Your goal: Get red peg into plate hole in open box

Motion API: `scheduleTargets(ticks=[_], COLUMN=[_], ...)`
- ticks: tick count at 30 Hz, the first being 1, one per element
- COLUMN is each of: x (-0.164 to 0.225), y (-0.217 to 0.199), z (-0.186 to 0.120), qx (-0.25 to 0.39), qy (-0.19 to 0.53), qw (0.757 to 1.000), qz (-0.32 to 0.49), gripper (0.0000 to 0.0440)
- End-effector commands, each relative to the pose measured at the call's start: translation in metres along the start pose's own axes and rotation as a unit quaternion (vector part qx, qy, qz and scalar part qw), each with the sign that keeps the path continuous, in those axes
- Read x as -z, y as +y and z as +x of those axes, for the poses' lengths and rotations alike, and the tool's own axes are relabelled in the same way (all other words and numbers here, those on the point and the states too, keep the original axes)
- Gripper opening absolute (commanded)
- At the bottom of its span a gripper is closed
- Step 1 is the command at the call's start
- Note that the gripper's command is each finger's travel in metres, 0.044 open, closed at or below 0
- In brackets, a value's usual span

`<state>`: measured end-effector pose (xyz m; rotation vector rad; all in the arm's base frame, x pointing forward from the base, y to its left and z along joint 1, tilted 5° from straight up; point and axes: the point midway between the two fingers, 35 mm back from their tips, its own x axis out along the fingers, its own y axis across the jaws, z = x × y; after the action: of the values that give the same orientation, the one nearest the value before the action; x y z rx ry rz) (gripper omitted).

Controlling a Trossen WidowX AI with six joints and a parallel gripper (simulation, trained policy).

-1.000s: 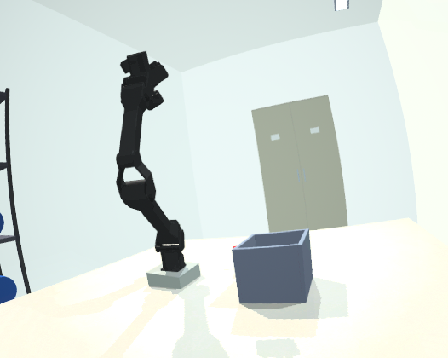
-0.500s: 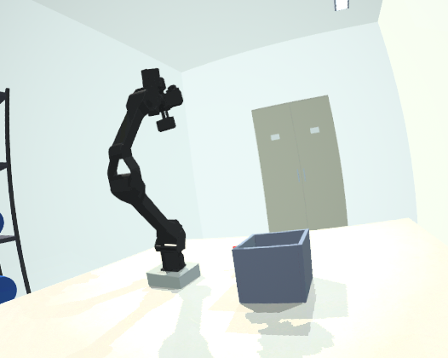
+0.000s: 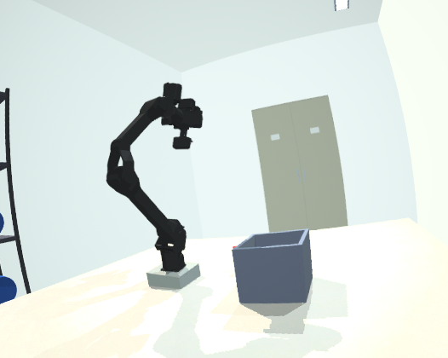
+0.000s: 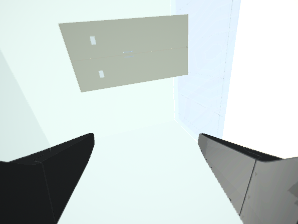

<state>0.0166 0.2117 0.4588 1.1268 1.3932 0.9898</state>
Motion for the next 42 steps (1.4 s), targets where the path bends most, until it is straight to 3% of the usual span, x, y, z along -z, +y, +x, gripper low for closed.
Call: scheduleTargets(ticks=[1,8,16,29,42], x=[-0.021,-0.063,-0.109,-0.171,-0.201], y=[-0.018,-0.052,-0.096,-0.176,-0.248], z=[0.015,0.036,0.046,0.036,0.013], qx=[0.038,0.104,0.178,0.293,0.382], qy=[-0.038,-0.109,-0.186,-0.288,-0.328], qw=[0.998,0.982,0.947,0.854,0.766], qz=[0.038,0.111,0.194,0.320,0.400], gripper=[0.0440,0.0440,0.0440,0.0440,0.0440])
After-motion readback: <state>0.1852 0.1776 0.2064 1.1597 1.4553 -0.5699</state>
